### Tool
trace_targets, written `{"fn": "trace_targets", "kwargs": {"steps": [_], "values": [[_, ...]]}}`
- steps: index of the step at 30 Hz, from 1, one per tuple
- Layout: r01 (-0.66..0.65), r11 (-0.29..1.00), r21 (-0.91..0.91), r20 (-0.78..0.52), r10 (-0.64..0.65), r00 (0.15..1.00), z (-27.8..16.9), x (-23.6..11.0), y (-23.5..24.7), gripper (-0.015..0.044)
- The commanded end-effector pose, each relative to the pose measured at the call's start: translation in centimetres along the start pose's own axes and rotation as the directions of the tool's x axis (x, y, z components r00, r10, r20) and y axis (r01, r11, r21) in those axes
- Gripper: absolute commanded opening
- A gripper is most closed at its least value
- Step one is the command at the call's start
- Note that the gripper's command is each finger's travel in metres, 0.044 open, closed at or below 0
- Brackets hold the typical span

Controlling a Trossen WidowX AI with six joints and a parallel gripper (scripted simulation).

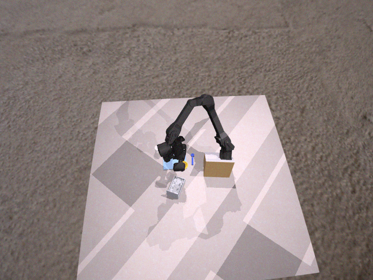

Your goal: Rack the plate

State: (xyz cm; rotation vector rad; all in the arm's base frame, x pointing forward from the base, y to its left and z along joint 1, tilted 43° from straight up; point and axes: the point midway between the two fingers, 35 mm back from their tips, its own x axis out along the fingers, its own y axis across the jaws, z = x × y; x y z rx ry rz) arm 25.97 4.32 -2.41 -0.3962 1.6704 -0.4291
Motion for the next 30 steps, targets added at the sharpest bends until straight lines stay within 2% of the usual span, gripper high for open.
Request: {"fn": "trace_targets", "kwargs": {"steps": [1, 14, 30], "values": [[-0.057, 0.996, -0.072, -0.031, 0.054, 0.998, -0.2, 0.9, 0.1, 0.0], [-0.273, 0.917, -0.291, -0.102, 0.254, 0.962, -0.3, 3.6, 0.2, 0.0], [-0.47, 0.7, -0.537, -0.112, 0.493, 0.863, -0.2, 6.1, 0.3, 0.0]]}}
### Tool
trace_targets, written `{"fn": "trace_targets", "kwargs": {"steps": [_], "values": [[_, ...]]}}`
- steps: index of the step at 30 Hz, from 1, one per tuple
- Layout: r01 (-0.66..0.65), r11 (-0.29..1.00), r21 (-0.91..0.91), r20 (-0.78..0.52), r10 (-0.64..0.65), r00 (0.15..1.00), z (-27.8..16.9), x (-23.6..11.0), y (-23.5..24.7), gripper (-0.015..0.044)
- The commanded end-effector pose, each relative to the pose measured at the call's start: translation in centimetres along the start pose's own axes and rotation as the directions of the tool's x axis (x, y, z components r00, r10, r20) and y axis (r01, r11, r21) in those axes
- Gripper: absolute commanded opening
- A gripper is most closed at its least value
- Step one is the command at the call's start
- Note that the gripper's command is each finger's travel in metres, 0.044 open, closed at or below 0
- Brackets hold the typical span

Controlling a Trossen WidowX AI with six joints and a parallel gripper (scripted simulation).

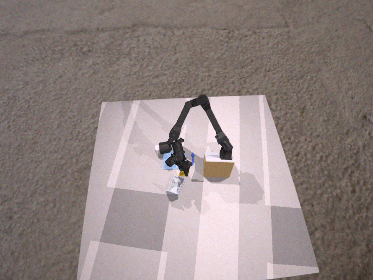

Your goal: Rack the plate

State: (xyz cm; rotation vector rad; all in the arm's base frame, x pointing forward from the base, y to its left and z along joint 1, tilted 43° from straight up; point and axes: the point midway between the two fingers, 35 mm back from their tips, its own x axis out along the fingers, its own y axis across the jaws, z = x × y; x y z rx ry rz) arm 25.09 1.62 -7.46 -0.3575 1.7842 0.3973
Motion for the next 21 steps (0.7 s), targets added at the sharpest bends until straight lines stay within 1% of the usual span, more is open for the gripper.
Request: {"fn": "trace_targets", "kwargs": {"steps": [1, 11, 21], "values": [[-0.049, 0.996, -0.074, 0.032, 0.051, 0.998, -0.1, 0.5, -0.1, 0.0], [-0.124, 0.954, -0.273, 0.143, 0.167, 0.976, -0.2, 1.4, -0.8, 0.0], [-0.11, 0.88, -0.462, 0.269, 0.258, 0.928, -0.3, 1.9, -1.6, 0.0]]}}
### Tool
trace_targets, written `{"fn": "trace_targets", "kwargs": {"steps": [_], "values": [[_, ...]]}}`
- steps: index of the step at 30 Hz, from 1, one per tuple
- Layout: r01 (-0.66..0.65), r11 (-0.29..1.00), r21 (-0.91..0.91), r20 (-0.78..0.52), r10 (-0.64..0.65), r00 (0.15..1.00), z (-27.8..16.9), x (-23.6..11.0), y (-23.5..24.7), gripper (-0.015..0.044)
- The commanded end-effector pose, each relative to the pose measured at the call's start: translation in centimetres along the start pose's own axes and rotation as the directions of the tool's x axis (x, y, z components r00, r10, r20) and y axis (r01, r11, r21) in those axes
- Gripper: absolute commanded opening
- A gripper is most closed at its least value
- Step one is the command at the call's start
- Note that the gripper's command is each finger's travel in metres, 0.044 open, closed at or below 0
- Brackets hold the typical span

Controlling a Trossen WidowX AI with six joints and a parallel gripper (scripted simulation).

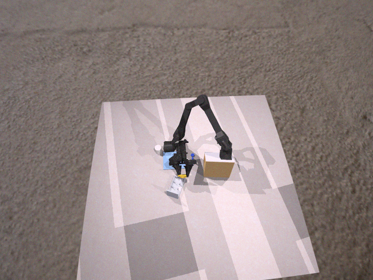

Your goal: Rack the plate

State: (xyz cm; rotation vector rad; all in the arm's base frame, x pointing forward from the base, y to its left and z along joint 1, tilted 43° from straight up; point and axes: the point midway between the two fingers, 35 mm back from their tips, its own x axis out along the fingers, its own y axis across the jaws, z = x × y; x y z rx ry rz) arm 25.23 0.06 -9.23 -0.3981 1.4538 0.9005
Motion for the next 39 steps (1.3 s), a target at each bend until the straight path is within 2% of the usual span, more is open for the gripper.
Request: {"fn": "trace_targets", "kwargs": {"steps": [1, 14, 29, 39], "values": [[-0.011, 0.997, -0.075, 0.059, 0.015, 0.998, -0.2, 0.1, 0.0, 0.0], [0.076, 0.942, -0.327, 0.27, 0.016, 0.963, -0.9, -0.1, -1.0, 0.0], [0.336, 0.773, -0.538, 0.495, -0.033, 0.868, -1.8, -1.0, -2.1, 0.0], [0.367, 0.749, -0.551, 0.515, -0.04, 0.856, -1.9, -1.1, -2.3, 0.0]]}}
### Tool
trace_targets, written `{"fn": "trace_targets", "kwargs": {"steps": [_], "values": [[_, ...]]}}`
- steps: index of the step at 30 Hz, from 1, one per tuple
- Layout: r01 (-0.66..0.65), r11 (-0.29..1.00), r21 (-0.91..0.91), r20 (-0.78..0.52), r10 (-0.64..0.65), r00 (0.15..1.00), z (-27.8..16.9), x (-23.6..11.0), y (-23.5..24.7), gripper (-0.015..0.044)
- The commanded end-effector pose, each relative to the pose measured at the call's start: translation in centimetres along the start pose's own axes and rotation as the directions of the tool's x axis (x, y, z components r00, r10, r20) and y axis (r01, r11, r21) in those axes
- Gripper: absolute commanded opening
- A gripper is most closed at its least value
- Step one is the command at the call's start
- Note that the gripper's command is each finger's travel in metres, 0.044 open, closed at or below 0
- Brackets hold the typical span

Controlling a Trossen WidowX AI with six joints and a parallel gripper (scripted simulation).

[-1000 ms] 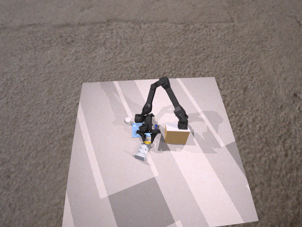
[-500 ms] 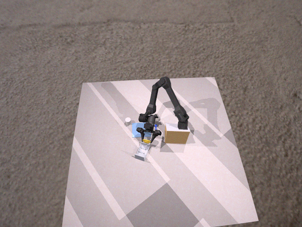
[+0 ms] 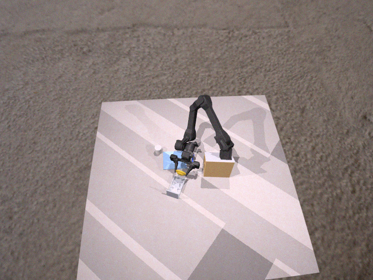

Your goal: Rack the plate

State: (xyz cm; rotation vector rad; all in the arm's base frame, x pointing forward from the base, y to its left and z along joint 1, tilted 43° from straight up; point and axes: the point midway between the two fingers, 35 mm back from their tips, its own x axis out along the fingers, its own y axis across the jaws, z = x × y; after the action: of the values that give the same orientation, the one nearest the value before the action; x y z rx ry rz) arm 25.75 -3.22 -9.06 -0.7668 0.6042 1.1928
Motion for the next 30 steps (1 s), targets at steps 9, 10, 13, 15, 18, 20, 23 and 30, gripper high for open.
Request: {"fn": "trace_targets", "kwargs": {"steps": [9, 10, 13, 15, 18, 20, 23, 30], "values": [[0.0, 1.0, -0.001, 0.001, 0.0, 1.0, 0.3, 1.5, -0.1, 0.0], [0.0, 1.0, -0.001, 0.001, 0.0, 1.0, 0.3, 1.5, -0.1, 0.0], [0.0, 1.0, -0.002, 0.001, 0.0, 1.0, 0.4, 1.9, -0.2, 0.0], [-0.001, 1.0, -0.005, 0.0, 0.001, 1.0, 0.5, 2.5, -0.2, 0.0], [-0.001, 1.0, -0.007, 0.0, 0.001, 1.0, 0.5, 2.8, -0.3, 0.0], [-0.001, 1.0, -0.007, 0.0, 0.001, 1.0, 0.5, 2.8, -0.3, 0.0], [-0.001, 1.0, -0.008, 0.0, 0.001, 1.0, 0.6, 3.2, -0.3, 0.0], [-0.002, 1.0, -0.012, 0.0, 0.002, 1.0, 0.1, 4.3, -0.4, 0.0]]}}
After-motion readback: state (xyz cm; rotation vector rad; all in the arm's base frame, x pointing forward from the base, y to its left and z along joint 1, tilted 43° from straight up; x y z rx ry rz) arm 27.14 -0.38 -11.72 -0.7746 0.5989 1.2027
